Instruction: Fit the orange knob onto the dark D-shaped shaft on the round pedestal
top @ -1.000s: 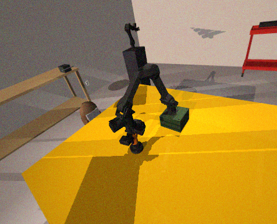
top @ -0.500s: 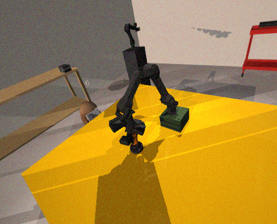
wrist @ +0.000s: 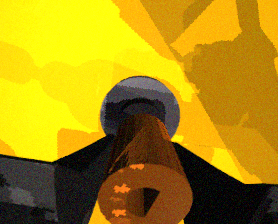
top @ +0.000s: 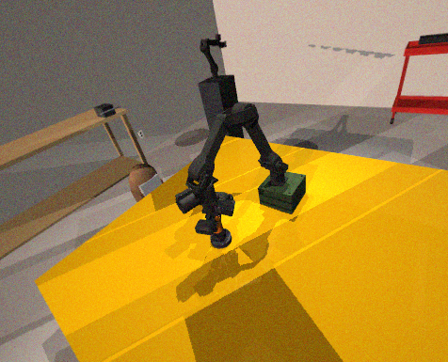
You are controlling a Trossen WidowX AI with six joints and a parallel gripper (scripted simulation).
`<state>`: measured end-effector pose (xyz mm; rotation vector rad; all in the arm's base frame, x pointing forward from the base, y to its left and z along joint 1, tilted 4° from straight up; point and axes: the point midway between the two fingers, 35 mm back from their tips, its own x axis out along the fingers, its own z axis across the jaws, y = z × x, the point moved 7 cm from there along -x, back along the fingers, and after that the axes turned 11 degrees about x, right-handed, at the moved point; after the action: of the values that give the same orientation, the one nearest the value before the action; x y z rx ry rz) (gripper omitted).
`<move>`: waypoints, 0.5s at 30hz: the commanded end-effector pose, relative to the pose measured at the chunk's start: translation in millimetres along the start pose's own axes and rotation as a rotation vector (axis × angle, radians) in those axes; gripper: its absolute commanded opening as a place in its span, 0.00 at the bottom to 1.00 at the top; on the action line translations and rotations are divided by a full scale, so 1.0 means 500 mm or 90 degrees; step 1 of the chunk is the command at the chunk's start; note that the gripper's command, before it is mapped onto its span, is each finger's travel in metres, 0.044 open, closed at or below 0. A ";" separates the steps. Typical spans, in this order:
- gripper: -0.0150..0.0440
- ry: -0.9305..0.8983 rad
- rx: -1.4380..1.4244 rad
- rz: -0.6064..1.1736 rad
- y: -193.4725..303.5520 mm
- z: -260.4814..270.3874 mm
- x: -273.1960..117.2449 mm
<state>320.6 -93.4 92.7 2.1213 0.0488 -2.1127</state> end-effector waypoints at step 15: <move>0.25 -0.001 -0.055 0.001 0.000 0.002 0.007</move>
<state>319.7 -93.3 89.3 2.0765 0.1306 -2.0754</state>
